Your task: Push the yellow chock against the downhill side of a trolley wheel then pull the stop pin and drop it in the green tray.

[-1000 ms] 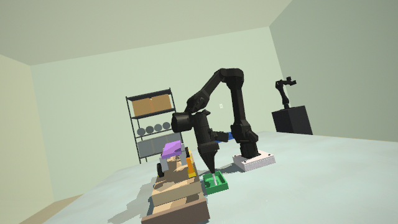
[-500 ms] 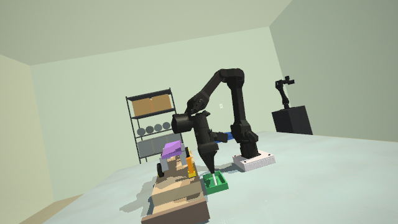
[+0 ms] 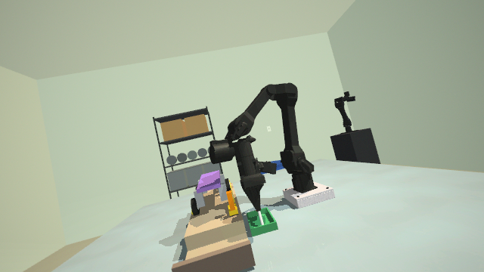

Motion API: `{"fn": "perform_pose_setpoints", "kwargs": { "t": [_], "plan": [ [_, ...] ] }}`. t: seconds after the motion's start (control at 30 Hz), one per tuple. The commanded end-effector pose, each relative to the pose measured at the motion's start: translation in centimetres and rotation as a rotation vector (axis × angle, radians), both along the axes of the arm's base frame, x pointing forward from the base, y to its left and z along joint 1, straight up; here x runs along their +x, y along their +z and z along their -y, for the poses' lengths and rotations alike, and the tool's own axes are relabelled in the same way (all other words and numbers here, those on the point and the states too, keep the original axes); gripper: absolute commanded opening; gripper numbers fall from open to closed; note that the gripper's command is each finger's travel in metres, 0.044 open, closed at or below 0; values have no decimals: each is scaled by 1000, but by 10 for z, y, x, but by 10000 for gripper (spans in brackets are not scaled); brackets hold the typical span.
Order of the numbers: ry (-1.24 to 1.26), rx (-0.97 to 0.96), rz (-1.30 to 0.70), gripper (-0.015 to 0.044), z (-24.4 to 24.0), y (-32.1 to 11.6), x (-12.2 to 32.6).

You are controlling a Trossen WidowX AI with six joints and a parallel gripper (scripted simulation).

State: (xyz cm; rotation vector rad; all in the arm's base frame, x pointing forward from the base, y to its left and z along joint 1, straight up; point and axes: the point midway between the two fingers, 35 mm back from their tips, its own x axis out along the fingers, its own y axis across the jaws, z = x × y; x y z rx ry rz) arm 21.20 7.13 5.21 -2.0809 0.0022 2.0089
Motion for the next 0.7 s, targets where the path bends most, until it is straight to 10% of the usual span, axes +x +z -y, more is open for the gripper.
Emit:
{"fn": "perform_pose_setpoints", "kwargs": {
  "t": [0.0, 0.67],
  "plan": [
    [2, 5, 0, 190, 2, -2, -1],
    [2, 4, 0, 190, 13, -10, -2]
  ]
}}
